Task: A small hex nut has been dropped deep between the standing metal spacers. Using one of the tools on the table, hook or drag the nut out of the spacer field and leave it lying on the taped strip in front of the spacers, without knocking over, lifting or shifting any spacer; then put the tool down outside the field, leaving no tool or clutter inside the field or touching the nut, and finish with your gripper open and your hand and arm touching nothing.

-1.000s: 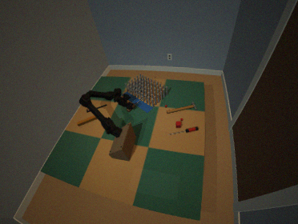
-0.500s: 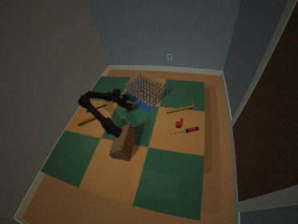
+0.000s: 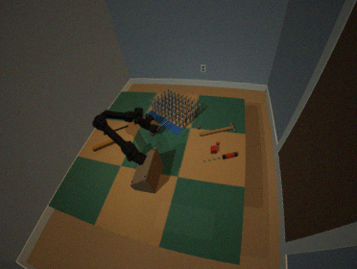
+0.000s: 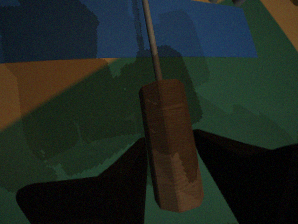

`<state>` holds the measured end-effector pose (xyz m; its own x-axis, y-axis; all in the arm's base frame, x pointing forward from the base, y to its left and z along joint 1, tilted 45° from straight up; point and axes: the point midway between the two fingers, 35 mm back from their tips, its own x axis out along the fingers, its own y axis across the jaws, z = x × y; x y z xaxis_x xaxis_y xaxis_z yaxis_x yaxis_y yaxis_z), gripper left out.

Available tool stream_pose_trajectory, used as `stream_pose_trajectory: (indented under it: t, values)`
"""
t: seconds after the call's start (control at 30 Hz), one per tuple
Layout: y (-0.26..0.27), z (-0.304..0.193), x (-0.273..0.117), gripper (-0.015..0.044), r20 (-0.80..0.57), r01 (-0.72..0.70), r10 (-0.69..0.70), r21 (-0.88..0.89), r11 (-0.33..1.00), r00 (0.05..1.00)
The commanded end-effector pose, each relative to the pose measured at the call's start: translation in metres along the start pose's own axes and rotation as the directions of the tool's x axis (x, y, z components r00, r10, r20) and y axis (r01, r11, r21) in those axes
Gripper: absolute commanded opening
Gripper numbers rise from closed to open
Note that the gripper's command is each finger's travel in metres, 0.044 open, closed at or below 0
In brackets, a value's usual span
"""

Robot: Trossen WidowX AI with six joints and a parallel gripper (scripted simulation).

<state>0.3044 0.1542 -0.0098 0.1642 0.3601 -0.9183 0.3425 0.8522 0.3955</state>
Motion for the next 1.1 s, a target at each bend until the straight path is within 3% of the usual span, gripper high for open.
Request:
stream_pose_trajectory:
  t: [0.0,1.07]
  values:
    - [-0.001,-0.002,-0.001,0.0000,0.005,0.004,-0.004,0.005,1.000,1.000]
    - [-0.001,-0.022,-0.010,0.0000,0.004,0.004,-0.004,0.006,1.000,1.000]
